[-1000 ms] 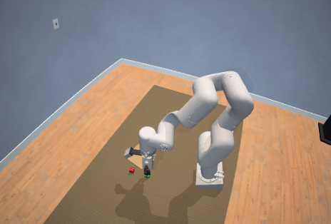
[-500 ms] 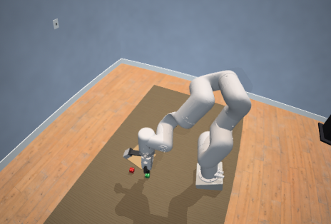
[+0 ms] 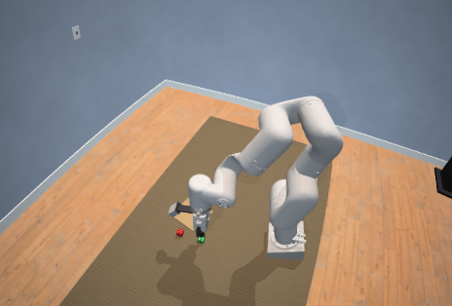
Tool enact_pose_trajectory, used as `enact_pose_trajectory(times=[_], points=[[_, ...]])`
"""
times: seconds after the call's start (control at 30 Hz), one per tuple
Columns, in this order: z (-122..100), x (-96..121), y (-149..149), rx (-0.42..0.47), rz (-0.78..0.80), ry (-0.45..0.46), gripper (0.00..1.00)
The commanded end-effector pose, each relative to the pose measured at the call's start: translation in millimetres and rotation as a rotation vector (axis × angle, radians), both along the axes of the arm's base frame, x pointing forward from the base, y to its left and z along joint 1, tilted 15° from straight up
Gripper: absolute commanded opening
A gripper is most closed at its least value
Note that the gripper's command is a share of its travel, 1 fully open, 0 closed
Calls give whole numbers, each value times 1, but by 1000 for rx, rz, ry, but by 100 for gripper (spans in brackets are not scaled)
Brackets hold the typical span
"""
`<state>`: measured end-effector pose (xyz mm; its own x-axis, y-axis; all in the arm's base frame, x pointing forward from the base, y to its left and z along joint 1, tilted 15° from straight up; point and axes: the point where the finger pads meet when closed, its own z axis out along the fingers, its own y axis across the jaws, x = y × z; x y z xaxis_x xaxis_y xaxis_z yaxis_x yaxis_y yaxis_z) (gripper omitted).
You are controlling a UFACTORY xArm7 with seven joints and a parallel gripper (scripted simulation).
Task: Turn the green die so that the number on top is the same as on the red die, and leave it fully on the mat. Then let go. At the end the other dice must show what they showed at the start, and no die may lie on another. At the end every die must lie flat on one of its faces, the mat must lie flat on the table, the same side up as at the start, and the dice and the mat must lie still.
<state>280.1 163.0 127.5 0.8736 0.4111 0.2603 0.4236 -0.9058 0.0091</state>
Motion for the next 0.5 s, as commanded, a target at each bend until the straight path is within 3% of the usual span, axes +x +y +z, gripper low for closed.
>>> enact_pose_trajectory(times=[0.0,0.47], points=[[1,1,1,2,0,-3,42],[-2,2,1,1,0,-3,42]])
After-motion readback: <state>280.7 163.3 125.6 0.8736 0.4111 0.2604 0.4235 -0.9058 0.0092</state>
